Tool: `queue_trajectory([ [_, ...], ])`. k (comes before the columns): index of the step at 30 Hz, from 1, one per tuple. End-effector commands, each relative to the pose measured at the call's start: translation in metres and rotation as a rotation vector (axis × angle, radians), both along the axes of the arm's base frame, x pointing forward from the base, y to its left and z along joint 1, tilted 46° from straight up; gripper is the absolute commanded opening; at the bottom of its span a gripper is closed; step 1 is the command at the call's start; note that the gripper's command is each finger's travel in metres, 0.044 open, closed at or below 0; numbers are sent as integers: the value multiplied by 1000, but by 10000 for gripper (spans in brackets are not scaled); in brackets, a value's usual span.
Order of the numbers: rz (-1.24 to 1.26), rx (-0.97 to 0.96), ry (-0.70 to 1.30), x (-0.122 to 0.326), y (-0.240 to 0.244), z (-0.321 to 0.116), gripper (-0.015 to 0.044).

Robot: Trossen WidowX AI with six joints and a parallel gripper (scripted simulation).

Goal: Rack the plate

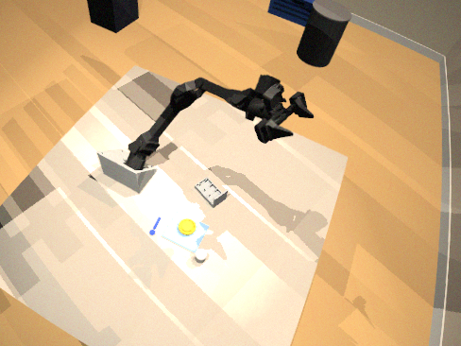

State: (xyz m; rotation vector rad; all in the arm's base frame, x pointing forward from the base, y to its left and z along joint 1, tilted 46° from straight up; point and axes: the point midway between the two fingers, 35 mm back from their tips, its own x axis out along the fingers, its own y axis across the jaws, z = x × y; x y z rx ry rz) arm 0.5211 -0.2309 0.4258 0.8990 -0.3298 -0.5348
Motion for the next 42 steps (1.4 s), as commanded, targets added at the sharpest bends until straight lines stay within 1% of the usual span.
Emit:
queue_trajectory([
  [1,26,-29,124,6,-3,-29,400],
  [12,140,-110,470,13,-6,-111,400],
  [22,298,-164,763,5,-2,-187,400],
  [33,543,-197,1045,-22,11,-268,400],
  [42,792,-197,1218,-55,28,-324,400],
])
